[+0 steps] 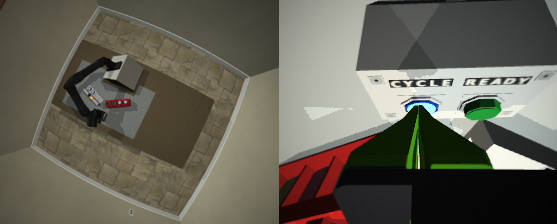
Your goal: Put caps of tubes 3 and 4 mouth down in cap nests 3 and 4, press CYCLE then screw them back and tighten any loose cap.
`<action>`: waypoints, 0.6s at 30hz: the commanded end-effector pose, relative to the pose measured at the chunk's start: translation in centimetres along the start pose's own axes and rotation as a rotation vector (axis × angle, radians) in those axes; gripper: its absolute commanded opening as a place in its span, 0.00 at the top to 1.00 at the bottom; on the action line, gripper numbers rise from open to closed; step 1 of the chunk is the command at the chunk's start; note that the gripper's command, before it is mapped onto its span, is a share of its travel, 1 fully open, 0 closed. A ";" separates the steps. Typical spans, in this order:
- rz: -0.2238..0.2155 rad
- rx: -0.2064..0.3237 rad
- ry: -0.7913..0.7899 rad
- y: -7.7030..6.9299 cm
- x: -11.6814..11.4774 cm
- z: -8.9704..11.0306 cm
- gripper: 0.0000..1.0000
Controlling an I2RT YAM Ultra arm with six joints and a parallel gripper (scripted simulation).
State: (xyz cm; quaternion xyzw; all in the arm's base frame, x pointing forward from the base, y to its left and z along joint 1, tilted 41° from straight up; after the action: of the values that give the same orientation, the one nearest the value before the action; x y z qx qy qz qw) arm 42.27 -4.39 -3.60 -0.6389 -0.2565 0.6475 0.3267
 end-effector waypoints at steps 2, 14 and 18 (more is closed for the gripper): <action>-0.001 -0.008 -0.001 -0.2 0.1 -0.1 1.00; -0.001 -0.008 -0.001 -1.7 0.1 -0.1 1.00; -0.001 -0.008 -0.001 -2.9 0.1 -0.1 1.00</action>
State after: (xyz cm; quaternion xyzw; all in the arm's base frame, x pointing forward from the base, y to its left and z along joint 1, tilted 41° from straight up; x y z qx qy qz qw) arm 42.33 -3.70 -2.39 -0.6376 -0.2538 0.6479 0.3305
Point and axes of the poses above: the point where the finger pads meet when closed, its own y axis out along the fingers, its own x axis across the jaws, z = x × y, the point moved 7 cm from there along -y, back along the fingers
